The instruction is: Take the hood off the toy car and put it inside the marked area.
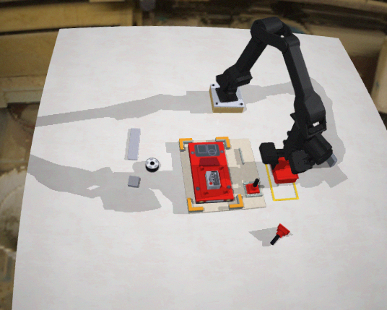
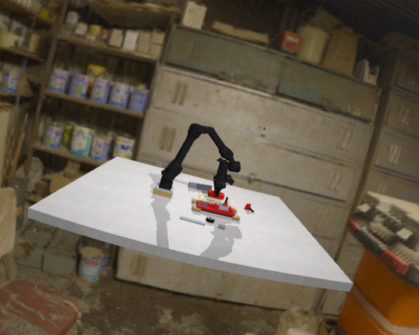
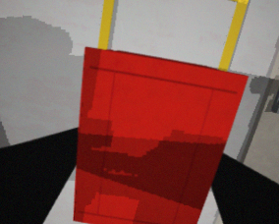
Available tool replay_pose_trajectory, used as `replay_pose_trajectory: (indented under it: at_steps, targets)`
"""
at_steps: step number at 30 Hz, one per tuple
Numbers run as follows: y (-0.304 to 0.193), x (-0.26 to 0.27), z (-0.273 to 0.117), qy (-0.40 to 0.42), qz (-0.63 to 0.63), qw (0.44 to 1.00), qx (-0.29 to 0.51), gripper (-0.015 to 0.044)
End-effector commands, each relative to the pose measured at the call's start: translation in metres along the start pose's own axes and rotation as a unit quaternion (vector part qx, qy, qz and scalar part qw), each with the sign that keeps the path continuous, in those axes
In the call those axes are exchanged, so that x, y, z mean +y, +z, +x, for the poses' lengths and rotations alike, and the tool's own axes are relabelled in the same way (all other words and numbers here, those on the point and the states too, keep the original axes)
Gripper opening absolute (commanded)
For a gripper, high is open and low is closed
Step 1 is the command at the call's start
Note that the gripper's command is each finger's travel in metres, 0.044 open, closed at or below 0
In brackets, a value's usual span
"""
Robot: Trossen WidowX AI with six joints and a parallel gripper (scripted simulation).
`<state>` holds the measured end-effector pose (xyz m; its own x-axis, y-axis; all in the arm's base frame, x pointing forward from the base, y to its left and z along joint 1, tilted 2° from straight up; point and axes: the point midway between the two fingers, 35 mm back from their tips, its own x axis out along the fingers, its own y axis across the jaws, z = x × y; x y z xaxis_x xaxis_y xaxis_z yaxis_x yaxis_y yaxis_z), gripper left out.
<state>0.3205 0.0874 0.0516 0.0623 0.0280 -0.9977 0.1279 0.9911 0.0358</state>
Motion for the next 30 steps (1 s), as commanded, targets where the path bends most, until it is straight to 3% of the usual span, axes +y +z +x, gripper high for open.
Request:
replay_pose_trajectory:
  at_steps: [1, 30]
  targets:
    - [-0.001, -0.001, 0.002, -0.002, 0.002, 1.000, 0.000, 0.0000]
    - [0.000, -0.001, 0.016, -0.002, 0.002, 1.000, 0.000, 0.0000]
